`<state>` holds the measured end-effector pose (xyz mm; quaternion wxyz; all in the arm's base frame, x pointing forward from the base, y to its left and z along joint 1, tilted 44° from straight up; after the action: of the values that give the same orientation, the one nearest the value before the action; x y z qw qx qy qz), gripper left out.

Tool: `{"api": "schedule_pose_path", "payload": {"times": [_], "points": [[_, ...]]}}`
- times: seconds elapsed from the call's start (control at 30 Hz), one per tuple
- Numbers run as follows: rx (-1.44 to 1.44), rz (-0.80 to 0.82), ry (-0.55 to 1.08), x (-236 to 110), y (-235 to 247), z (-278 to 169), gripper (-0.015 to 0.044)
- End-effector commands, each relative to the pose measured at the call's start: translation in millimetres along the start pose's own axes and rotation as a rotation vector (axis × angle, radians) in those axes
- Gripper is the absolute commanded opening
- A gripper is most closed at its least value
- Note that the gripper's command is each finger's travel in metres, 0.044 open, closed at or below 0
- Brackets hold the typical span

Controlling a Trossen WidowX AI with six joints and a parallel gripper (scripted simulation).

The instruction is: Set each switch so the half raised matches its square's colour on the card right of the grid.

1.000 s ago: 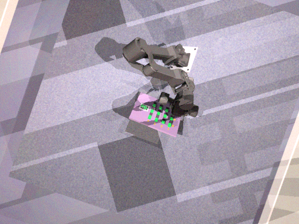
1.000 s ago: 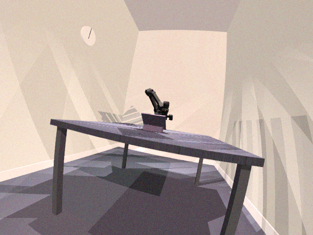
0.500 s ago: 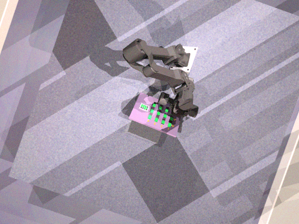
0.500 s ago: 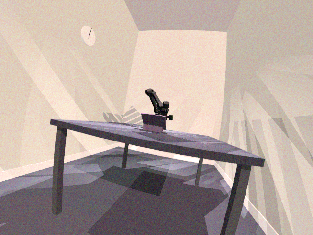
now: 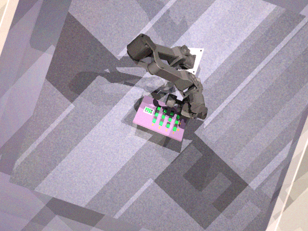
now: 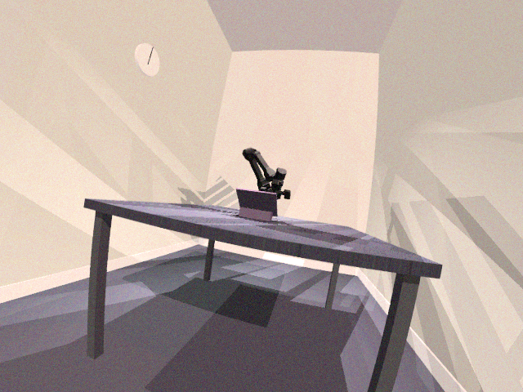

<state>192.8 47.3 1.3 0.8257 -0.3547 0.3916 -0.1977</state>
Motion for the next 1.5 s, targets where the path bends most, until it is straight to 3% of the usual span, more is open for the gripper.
{"api": "schedule_pose_path", "payload": {"times": [0.0, 0.13, 0.5, 1.07, 1.23, 1.47], "points": [[0.003, -0.006, 0.014, -30.9, -0.3, 2.2, 0.0], [0.0, -0.019, 0.009, -49.3, -5.7, 2.8, 0.0], [0.0, -0.018, 0.01, -49.3, -6.8, 3.0, 0.0], [-0.003, -0.016, 0.016, -51.2, -100.8, -5.9, 0.0], [-0.005, -0.023, 0.011, -51.6, -107.1, -9.2, 0.0], [-0.003, -0.023, -0.011, -19.5, -106.8, -11.6, 0.0]]}}
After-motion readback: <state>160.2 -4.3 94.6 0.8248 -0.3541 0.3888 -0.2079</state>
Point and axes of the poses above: the point midway between the two fingers, 35 mm back from their tips, its own x axis out along the fingers, its own y axis across the jaws, z = x × y, the point moved 7 cm from there along -x, back along the fingers, and after that the axes turned 7 degrees about -x, right-handed, at the moved point
